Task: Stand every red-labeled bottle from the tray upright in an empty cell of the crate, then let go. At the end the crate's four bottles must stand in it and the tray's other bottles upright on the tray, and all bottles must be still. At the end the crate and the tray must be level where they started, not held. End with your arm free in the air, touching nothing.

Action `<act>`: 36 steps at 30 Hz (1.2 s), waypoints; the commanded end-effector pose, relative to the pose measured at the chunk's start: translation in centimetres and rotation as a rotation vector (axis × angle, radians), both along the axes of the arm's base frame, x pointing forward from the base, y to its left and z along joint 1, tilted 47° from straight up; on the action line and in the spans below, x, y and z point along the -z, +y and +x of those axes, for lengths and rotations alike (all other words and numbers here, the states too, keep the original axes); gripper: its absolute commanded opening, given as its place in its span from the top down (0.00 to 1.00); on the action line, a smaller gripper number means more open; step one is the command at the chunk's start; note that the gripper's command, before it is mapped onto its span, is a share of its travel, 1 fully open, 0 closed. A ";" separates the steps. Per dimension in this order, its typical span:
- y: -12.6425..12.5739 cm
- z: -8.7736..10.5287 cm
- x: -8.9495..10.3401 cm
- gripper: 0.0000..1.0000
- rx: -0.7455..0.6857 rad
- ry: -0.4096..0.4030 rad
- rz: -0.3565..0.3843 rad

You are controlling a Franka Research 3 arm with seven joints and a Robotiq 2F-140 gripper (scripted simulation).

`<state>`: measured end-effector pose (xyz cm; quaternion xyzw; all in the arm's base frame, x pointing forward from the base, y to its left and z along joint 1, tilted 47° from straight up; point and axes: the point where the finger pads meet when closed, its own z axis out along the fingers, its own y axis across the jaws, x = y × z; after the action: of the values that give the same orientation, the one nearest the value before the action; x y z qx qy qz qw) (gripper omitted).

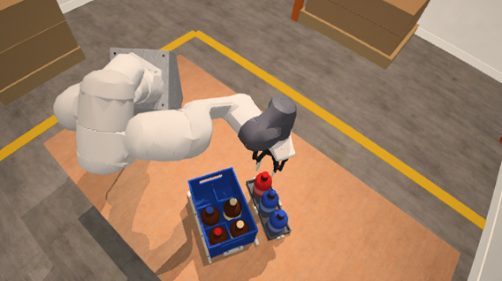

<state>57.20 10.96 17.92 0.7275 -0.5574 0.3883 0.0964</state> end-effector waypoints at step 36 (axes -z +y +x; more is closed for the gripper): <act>-2.1 1.8 2.5 0.62 0.001 -0.005 0.003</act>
<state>58.77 8.92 15.57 0.7283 -0.5563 0.3879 0.0981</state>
